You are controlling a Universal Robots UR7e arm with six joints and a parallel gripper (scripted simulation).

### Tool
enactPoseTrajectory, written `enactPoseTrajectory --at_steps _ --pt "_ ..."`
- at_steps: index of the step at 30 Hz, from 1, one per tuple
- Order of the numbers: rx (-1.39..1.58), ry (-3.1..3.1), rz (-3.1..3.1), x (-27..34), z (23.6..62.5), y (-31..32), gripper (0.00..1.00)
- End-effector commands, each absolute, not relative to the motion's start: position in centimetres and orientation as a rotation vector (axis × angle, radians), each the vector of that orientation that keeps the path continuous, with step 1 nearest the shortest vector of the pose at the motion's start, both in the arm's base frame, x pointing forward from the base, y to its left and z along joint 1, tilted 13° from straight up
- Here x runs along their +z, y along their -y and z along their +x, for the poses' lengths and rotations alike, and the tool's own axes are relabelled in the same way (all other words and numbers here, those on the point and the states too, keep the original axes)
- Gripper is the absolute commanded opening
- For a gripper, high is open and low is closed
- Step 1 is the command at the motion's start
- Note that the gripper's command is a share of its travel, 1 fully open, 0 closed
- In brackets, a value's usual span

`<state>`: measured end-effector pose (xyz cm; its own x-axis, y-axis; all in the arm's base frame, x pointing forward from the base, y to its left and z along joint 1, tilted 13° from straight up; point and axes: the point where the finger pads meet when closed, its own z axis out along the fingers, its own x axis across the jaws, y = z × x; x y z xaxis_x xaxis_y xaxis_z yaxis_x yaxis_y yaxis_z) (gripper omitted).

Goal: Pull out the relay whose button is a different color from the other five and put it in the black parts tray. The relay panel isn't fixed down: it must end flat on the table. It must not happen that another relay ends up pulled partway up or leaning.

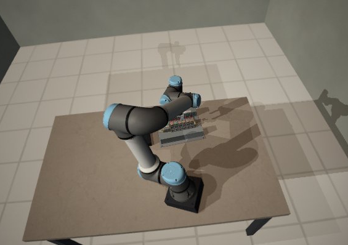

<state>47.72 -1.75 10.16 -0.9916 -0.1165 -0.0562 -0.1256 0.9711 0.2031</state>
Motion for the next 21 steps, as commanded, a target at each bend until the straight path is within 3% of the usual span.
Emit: enactPoseTrajectory --at_steps 1,21 --pt "0.322 -3.055 -0.243 9.7 48.8 2.8 0.98" --pt "0.319 -3.029 -0.314 8.9 50.1 4.4 0.98"
